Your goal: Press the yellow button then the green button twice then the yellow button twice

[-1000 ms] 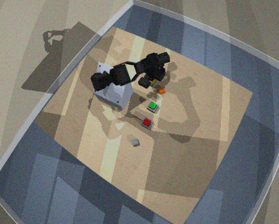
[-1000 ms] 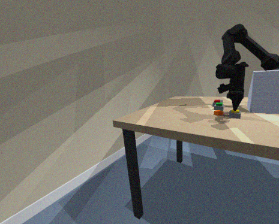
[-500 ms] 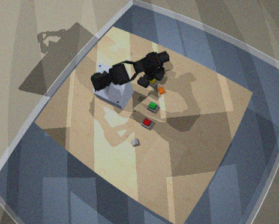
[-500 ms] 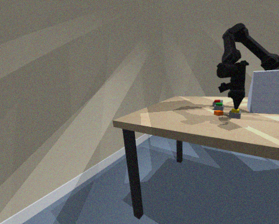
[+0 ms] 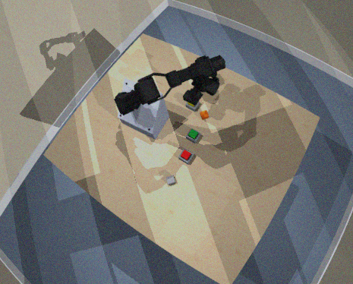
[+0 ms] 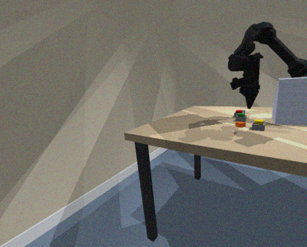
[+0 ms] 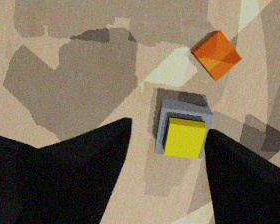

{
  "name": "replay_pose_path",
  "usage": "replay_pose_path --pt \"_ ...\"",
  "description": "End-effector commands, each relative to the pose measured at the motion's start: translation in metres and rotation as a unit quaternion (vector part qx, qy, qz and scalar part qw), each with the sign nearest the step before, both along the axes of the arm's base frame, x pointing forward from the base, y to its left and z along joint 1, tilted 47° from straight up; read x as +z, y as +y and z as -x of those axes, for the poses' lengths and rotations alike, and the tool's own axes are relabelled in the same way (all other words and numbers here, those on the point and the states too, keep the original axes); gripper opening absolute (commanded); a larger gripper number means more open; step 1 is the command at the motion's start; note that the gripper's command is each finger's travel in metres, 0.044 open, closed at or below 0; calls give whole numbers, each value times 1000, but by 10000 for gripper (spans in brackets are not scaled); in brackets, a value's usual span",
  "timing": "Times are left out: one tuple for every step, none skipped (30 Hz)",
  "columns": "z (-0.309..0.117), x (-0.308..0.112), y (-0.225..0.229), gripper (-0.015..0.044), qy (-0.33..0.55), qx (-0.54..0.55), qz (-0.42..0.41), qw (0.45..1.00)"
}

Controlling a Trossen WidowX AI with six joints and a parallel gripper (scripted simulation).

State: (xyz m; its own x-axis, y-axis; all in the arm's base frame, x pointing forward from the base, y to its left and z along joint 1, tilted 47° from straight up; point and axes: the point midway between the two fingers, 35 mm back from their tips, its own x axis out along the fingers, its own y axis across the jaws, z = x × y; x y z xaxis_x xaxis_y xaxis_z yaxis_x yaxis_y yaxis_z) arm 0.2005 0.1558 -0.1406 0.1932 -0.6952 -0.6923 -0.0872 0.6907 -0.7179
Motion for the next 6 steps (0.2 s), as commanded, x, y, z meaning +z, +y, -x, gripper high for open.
replay_pose_path --pt "-19 13 32 309 -2 -1 -2 1000" --pt "-19 14 34 335 -2 -1 -1 1000" --pt "-19 14 34 361 -2 -1 -1 1000" --pt "-19 14 34 387 -2 -1 -1 1000" --pt "-19 14 34 400 -2 -1 -1 1000" --pt "-19 14 34 400 -2 -1 -1 1000"
